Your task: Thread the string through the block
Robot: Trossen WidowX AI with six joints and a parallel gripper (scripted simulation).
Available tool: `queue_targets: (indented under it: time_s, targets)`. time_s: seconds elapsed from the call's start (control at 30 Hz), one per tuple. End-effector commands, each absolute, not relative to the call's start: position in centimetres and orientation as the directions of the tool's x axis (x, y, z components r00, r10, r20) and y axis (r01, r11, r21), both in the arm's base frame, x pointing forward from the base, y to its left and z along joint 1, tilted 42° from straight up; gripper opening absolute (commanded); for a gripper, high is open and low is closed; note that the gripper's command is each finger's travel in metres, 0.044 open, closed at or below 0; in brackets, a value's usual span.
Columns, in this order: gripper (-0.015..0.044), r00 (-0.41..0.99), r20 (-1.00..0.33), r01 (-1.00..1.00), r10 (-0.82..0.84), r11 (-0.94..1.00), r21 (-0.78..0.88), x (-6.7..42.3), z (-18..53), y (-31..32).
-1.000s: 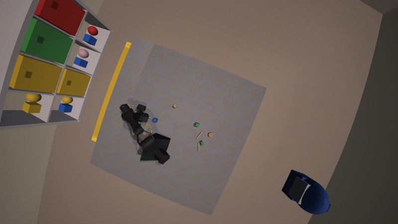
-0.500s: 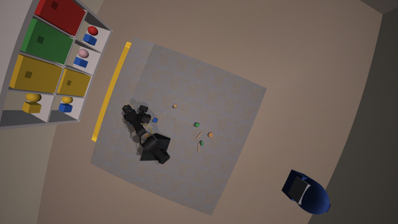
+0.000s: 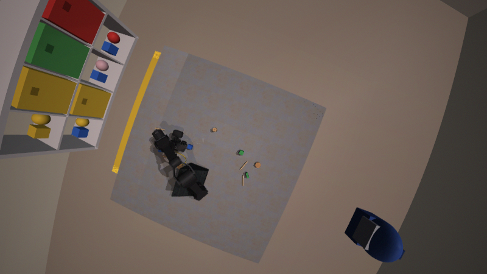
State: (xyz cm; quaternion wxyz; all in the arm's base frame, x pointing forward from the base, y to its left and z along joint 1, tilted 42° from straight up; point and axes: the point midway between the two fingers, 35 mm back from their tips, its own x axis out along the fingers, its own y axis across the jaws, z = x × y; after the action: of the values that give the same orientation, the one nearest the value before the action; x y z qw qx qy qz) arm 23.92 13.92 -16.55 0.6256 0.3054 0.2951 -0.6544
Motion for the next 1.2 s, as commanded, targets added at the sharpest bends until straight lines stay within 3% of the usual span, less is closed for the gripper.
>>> queue_targets:
  time_s: [0.0, 1.17]
  targets:
    - [0.0, -0.028, -0.767, 0.999, -0.641, -0.037, -0.006, 23.9, -16.1, 13.3]
    - [0.0, -0.029, -0.766, 0.999, -0.643, -0.037, -0.006, 23.8, -13.1, 9.7]
